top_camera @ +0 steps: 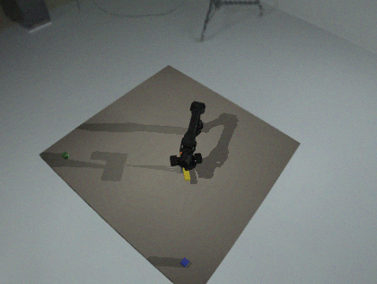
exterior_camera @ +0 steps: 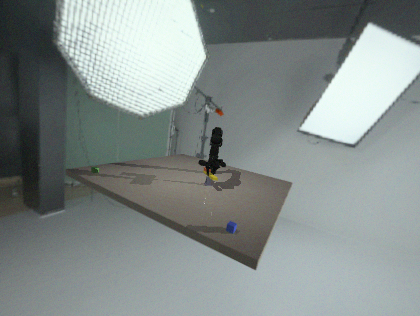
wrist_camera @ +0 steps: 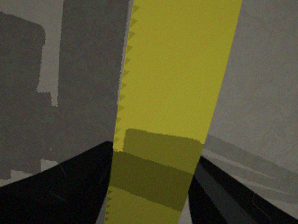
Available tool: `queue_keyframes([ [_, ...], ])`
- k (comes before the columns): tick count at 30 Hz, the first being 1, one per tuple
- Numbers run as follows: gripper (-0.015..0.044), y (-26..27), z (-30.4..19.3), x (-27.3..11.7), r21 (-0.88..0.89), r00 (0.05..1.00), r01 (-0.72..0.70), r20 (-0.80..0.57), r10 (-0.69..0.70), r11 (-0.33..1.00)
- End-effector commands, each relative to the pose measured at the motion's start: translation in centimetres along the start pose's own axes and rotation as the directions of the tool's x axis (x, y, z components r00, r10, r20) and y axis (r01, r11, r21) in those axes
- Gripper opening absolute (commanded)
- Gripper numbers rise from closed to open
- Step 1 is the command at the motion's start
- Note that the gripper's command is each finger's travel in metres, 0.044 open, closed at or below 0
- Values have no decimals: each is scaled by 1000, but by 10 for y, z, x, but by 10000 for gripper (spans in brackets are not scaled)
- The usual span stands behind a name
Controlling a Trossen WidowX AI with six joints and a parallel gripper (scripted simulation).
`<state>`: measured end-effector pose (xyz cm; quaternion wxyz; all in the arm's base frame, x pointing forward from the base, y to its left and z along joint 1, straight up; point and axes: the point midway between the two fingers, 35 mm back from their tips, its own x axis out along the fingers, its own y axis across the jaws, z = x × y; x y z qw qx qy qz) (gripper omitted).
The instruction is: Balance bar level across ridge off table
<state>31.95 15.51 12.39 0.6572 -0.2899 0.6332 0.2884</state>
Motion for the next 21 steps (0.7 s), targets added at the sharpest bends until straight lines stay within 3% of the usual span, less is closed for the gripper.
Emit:
queue_keyframes([
  [1, 0, 0, 0, 1, -1, 1000, -3, 1, 3, 1000],
  [21, 0, 0, 0, 2, -1, 1000, -3, 1, 3, 1000],
])
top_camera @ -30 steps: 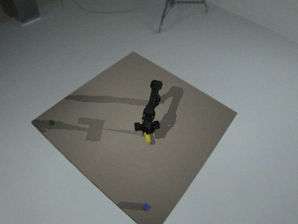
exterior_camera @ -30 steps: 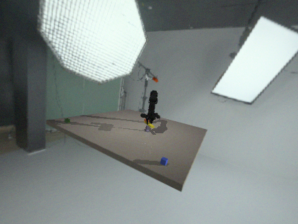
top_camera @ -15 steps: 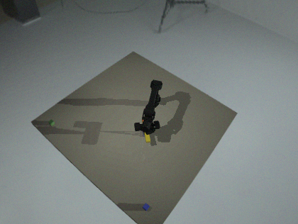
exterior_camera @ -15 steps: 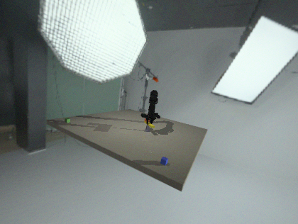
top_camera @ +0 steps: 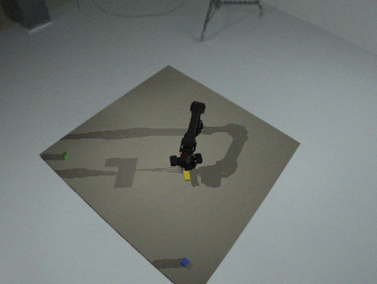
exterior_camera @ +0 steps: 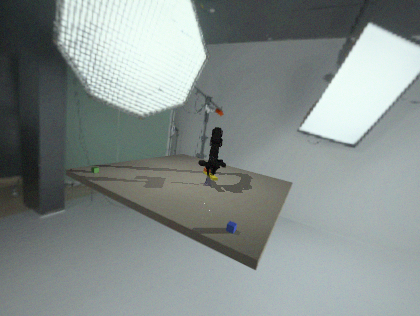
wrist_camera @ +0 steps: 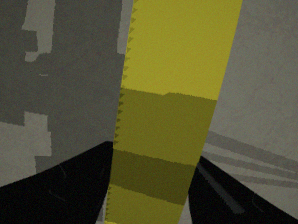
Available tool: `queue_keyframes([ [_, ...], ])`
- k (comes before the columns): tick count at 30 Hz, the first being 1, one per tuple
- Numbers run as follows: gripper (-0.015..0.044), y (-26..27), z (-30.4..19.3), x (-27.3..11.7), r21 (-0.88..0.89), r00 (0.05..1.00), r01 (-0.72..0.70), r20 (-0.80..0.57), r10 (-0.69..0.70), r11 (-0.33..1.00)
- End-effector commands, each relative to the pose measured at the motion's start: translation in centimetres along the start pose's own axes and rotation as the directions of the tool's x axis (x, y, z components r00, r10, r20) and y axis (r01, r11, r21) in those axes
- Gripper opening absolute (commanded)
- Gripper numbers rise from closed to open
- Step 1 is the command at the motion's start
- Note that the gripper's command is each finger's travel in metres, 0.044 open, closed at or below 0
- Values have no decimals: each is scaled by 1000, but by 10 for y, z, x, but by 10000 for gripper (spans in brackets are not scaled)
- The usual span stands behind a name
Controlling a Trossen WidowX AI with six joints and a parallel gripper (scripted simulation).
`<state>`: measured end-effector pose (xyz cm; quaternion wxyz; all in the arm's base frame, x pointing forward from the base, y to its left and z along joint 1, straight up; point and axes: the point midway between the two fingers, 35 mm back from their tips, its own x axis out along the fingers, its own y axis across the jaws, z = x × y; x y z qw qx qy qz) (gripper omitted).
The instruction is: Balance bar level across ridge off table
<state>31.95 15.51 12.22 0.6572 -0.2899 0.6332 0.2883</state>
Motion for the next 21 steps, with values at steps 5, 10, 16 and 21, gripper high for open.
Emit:
queue_keyframes([
  [5, 0, 0, 0, 1, -1, 1000, -3, 1, 3, 1000],
  [10, 0, 0, 0, 1, -1, 1000, -3, 1, 3, 1000],
  [16, 0, 0, 0, 2, -1, 1000, -3, 1, 3, 1000],
  [21, 0, 0, 0, 2, -1, 1000, -3, 1, 3, 1000],
])
